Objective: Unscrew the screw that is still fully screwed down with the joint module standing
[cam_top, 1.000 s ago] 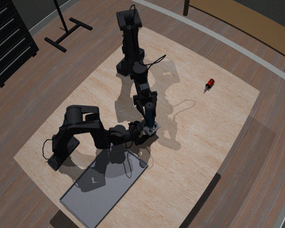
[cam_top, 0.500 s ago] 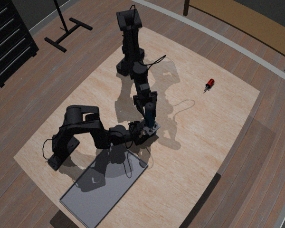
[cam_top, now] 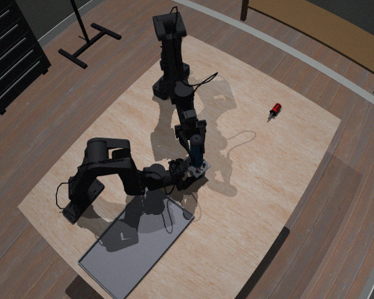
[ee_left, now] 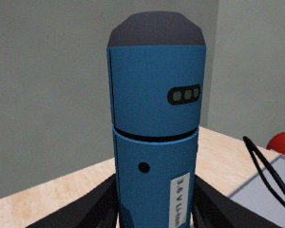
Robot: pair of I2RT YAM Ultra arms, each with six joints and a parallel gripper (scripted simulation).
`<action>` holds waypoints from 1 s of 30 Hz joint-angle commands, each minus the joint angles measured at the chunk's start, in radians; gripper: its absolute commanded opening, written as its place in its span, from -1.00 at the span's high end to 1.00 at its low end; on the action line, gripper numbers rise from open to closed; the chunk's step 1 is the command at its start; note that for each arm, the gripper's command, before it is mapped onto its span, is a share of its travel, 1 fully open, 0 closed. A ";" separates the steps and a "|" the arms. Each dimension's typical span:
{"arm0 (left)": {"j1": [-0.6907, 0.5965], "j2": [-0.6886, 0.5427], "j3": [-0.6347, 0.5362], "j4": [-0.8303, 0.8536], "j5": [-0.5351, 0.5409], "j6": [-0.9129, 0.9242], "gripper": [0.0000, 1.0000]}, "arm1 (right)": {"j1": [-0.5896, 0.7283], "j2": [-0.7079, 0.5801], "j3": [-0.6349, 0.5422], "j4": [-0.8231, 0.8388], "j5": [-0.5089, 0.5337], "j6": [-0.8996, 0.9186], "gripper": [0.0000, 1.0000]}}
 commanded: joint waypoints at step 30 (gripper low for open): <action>0.009 0.010 0.033 0.051 0.003 0.002 0.17 | 0.002 -0.005 0.006 -0.010 0.005 0.004 -0.17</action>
